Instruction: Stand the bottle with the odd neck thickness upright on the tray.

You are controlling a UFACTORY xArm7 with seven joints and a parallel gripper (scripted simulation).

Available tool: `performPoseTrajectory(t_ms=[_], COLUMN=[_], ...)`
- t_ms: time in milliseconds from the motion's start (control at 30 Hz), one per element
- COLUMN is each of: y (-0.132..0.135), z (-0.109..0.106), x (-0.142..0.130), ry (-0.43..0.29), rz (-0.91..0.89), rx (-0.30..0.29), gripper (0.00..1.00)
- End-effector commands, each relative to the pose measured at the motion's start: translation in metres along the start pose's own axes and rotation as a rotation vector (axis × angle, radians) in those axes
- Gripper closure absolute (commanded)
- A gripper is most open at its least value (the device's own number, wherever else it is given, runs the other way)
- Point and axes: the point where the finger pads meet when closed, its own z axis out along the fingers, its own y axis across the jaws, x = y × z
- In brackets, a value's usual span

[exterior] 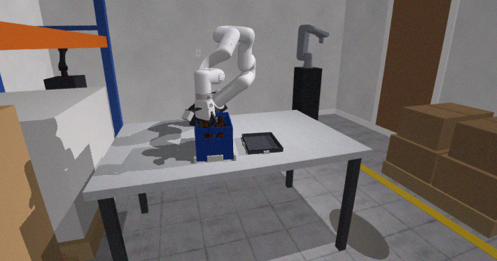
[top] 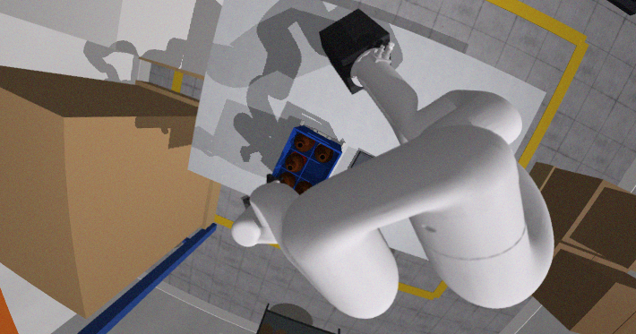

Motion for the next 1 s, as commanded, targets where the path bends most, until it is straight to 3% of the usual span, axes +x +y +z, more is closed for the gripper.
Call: performPoseTrajectory(t_ms=[0,367,967], y=[0.0,0.0,0.0], z=[-0.002,-0.012,-0.062], x=[0.001,0.001,0.001], ry=[0.004,0.004,0.004], rz=[0.001,0.001,0.001], rx=[0.001,0.001,0.001], gripper=[0.35,0.35,0.35])
